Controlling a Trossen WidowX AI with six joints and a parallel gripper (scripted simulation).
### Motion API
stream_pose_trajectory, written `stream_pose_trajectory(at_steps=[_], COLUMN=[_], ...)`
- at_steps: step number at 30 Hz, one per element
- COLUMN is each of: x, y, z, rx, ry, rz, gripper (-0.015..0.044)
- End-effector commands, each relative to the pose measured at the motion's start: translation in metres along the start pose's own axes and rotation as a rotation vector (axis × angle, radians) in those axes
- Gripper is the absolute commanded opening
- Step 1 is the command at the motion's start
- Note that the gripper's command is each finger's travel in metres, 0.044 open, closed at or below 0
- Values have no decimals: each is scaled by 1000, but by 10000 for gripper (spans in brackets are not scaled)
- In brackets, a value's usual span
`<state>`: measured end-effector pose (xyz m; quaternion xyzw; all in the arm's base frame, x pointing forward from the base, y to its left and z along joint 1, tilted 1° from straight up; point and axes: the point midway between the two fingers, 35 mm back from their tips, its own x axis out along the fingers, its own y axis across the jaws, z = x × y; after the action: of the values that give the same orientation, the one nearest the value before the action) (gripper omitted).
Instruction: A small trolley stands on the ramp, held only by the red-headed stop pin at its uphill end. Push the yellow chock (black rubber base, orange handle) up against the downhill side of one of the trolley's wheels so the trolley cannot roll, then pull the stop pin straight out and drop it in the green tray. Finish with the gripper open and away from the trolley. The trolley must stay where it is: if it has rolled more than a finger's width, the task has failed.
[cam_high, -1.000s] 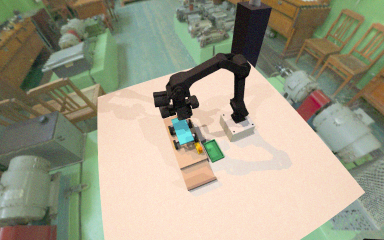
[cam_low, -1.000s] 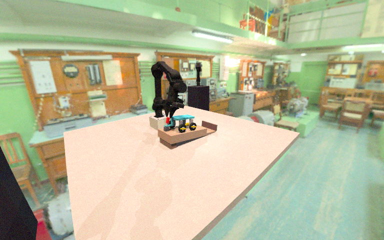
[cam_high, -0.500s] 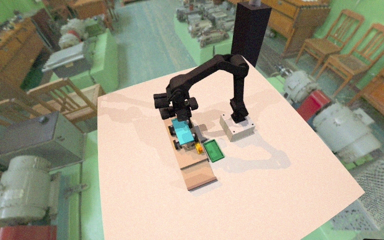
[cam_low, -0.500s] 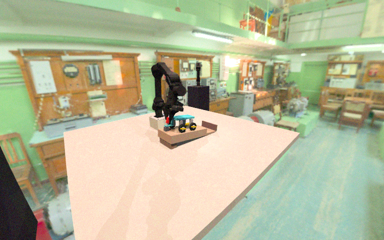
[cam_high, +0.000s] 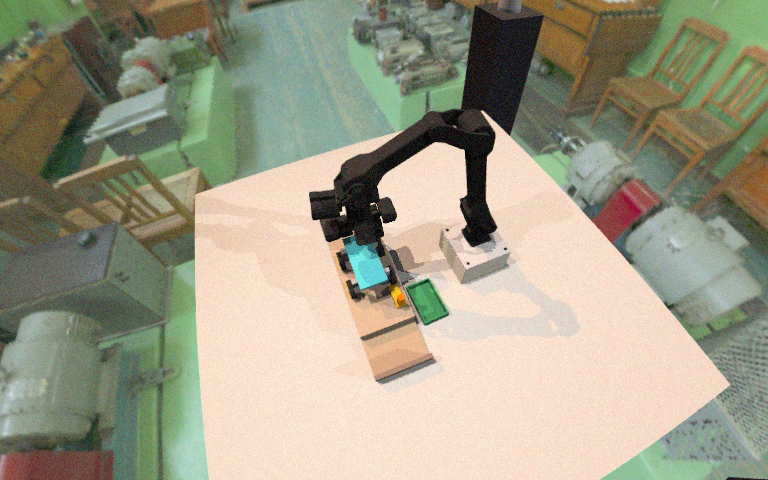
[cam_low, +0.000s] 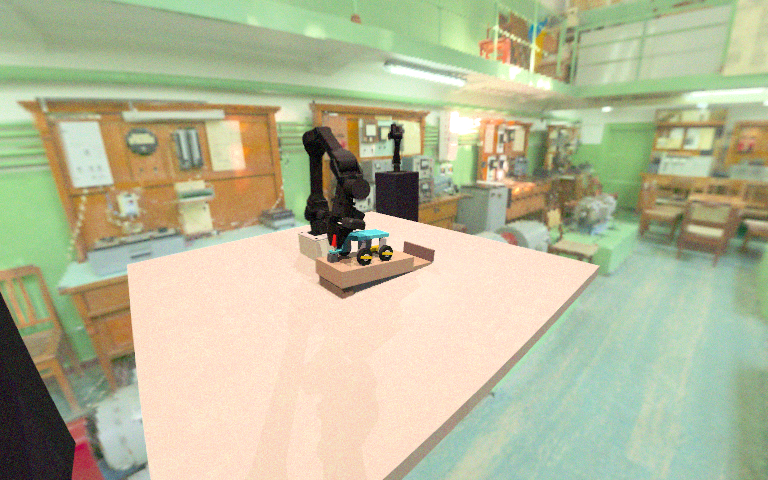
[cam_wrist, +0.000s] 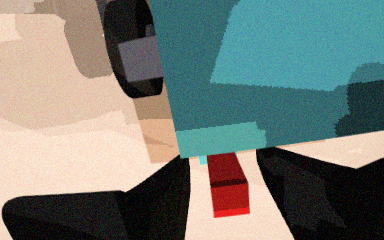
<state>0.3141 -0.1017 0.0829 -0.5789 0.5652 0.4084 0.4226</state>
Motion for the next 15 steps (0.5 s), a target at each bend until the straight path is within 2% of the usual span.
stream_pose_trajectory(at_steps=[1,3,12,13,15], x=[0,0,0,0,-2], y=[0,0,0,0,0], z=[0,0,0,0,0], rx=[0,0,0,0,-1], ry=[0,0,0,0,1], rz=[0,0,0,0,1], gripper=[138,85,25,0,0])
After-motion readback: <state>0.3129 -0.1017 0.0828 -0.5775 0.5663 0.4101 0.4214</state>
